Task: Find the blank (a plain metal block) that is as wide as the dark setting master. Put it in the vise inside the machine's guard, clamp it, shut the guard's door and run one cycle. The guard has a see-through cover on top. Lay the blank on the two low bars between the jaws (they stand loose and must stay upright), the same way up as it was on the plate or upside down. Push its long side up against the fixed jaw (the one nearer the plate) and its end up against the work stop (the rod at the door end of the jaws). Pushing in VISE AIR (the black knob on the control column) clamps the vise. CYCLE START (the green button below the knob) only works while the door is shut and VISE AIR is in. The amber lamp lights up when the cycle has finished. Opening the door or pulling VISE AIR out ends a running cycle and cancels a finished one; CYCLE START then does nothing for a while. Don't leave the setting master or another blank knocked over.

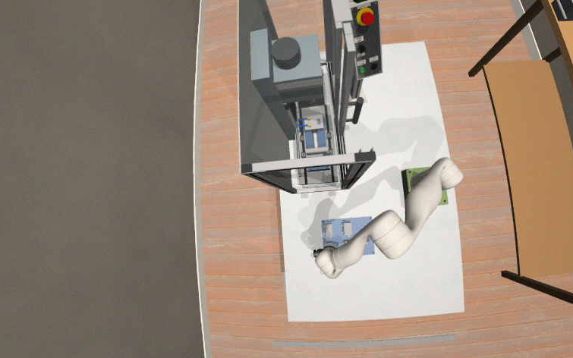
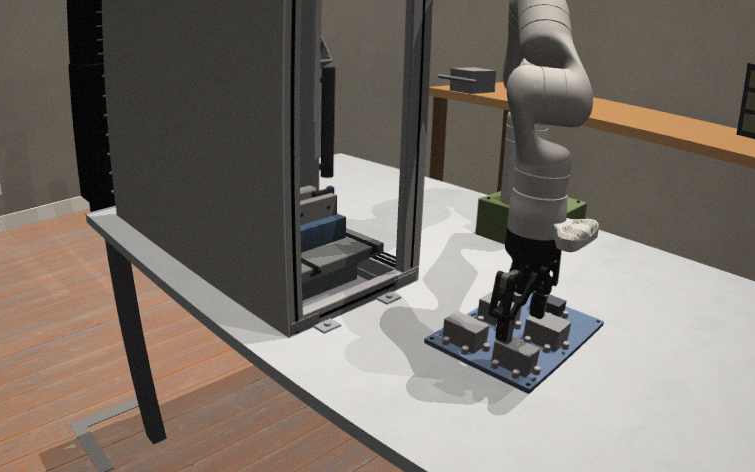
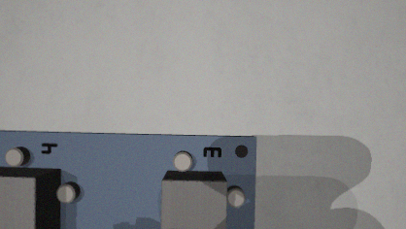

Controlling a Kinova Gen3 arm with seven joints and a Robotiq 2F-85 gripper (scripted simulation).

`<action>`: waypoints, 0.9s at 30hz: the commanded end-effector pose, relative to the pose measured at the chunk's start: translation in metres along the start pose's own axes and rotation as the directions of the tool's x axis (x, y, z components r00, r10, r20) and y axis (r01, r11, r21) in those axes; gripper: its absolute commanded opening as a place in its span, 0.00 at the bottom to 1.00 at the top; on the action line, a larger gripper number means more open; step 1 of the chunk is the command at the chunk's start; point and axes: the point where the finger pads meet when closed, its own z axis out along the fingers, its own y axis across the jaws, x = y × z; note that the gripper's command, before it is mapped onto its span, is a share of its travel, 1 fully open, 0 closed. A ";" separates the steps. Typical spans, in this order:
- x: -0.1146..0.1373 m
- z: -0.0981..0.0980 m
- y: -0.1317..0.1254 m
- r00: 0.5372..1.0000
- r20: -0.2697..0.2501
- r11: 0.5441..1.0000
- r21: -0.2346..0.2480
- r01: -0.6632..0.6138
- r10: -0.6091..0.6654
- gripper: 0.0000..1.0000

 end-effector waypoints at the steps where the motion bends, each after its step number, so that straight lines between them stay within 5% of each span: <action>1: 0.000 0.009 -0.001 1.000 0.001 1.000 -0.001 -0.008 0.008 1.00; 27: -0.001 0.013 -0.001 1.000 0.002 1.000 -0.001 -0.011 0.011 1.00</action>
